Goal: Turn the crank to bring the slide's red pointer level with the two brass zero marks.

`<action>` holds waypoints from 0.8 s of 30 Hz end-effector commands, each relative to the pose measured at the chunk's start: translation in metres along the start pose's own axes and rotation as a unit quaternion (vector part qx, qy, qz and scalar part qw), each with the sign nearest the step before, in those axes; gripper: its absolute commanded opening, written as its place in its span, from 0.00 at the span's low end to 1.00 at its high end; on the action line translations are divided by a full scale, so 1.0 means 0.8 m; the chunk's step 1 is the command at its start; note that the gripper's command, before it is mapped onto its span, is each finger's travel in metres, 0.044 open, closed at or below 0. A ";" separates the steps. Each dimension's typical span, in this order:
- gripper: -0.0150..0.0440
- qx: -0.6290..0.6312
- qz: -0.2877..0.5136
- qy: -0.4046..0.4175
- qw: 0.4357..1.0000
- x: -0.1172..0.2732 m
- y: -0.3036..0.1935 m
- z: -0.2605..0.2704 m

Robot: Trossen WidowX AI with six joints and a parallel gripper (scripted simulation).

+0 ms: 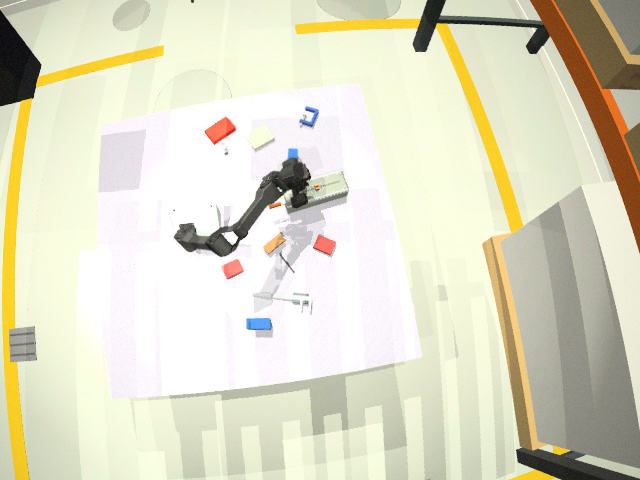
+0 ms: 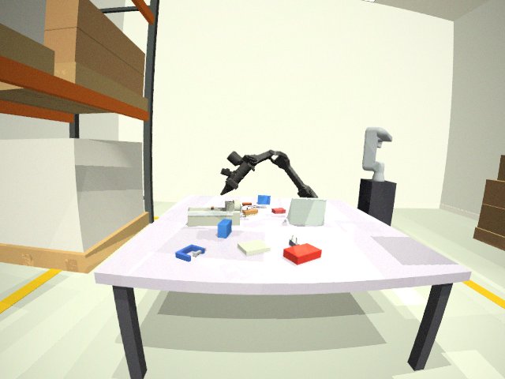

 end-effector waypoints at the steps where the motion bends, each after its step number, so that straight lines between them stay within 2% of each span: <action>1: 0.25 0.000 0.000 0.000 1.000 0.000 0.000 0.000; 3: 0.25 0.000 0.000 0.000 1.000 0.000 0.000 0.000; 20: 1.00 0.000 0.000 0.000 1.000 0.000 0.000 0.000; 21: 1.00 0.000 0.000 0.000 1.000 0.000 0.000 0.000; 24: 0.87 0.000 0.000 0.000 1.000 0.000 0.000 0.000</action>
Point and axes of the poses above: the point midway between the two fingers, 35 mm back from their tips, its own x axis back along the fingers, its own z axis across the jaws, y = z × x, the point moved 5 cm from there along x, back along the fingers, and after that the axes turned 14 degrees about -x, right-handed, at the moved point
